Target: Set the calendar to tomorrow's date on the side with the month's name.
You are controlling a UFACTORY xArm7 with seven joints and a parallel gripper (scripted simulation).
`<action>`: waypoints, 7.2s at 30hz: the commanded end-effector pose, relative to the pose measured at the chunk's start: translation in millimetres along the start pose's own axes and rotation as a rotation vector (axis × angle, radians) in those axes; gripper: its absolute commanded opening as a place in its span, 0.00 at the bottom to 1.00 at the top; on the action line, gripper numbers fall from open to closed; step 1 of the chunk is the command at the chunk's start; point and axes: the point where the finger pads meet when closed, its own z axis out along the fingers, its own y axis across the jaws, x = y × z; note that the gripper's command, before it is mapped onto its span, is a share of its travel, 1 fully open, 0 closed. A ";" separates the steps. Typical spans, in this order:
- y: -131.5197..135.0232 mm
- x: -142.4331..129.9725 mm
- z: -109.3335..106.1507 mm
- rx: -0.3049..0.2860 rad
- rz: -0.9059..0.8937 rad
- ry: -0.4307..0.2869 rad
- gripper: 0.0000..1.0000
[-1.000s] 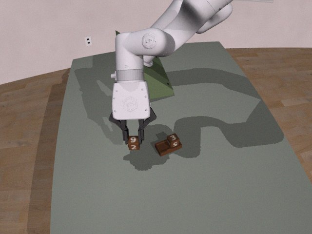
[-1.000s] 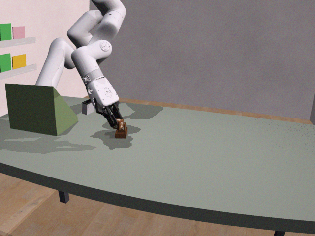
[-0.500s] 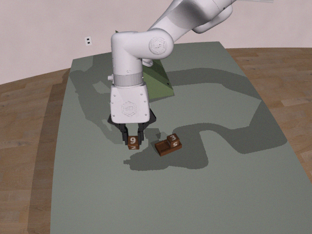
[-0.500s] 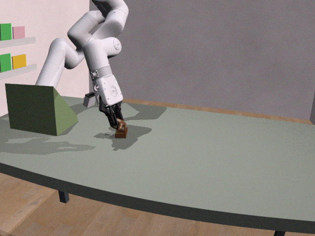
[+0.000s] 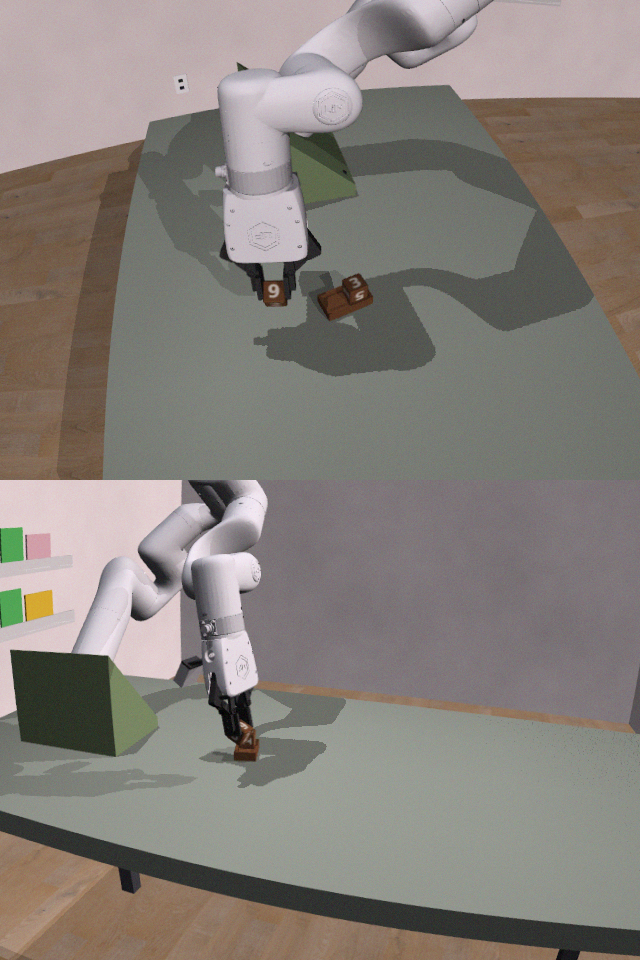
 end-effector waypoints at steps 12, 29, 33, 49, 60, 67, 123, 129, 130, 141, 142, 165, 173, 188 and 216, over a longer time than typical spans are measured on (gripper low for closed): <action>0.5 -8.3 -0.4 -0.008 0.001 0.211 0.27; -0.3 -13.0 1.1 -0.005 0.002 0.476 0.27; -1.5 -12.8 0.5 0.001 0.006 0.598 0.27; -1.1 -17.8 4.0 -0.003 0.004 0.801 0.27; -2.0 -19.6 5.5 0.002 0.008 0.891 0.27; -1.6 -22.5 7.5 -0.002 0.005 0.948 0.27; -2.2 -18.2 30.5 0.001 0.009 1.145 0.27; -2.2 -16.2 41.4 0.001 0.009 1.145 0.27; -2.2 -16.2 41.4 0.001 0.009 1.145 0.27; -2.3 -13.1 58.0 0.001 0.009 1.145 0.27; -2.3 -12.8 59.4 0.001 0.009 1.145 0.27; -2.4 -10.3 72.6 0.001 0.009 1.145 0.27; -2.4 -10.3 72.9 0.001 0.009 1.145 0.27; -2.4 -10.3 72.9 0.001 0.009 1.145 0.27; -2.4 -10.1 74.0 0.001 0.009 1.145 0.27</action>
